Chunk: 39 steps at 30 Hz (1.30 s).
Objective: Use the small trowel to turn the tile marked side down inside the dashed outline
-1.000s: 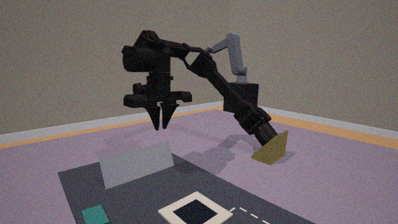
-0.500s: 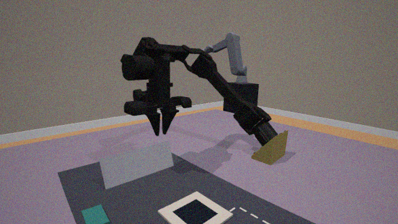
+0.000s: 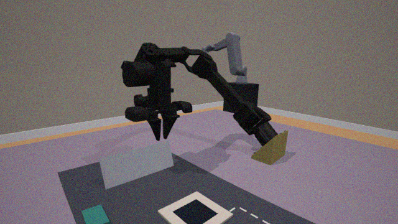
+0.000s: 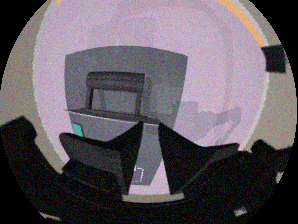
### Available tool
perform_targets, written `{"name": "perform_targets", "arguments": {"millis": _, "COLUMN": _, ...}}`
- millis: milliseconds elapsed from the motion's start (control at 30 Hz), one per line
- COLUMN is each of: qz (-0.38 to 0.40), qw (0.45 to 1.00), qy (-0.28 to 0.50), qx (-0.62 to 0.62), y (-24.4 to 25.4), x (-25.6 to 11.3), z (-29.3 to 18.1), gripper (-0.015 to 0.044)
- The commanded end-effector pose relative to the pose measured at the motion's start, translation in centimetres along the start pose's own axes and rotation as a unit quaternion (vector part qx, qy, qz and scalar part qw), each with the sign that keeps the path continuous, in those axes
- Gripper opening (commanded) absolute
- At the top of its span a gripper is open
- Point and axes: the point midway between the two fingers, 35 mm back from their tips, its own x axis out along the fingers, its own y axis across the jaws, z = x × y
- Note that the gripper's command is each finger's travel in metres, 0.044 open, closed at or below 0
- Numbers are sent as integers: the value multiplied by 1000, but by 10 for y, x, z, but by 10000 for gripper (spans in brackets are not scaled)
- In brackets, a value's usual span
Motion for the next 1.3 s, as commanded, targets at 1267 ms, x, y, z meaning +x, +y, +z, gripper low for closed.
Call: {"name": "perform_targets", "arguments": {"millis": 1267, "qz": 1, "qw": 1000, "qy": -2, "qx": -2, "y": 0, "x": 10, "z": -6, "gripper": 100}}
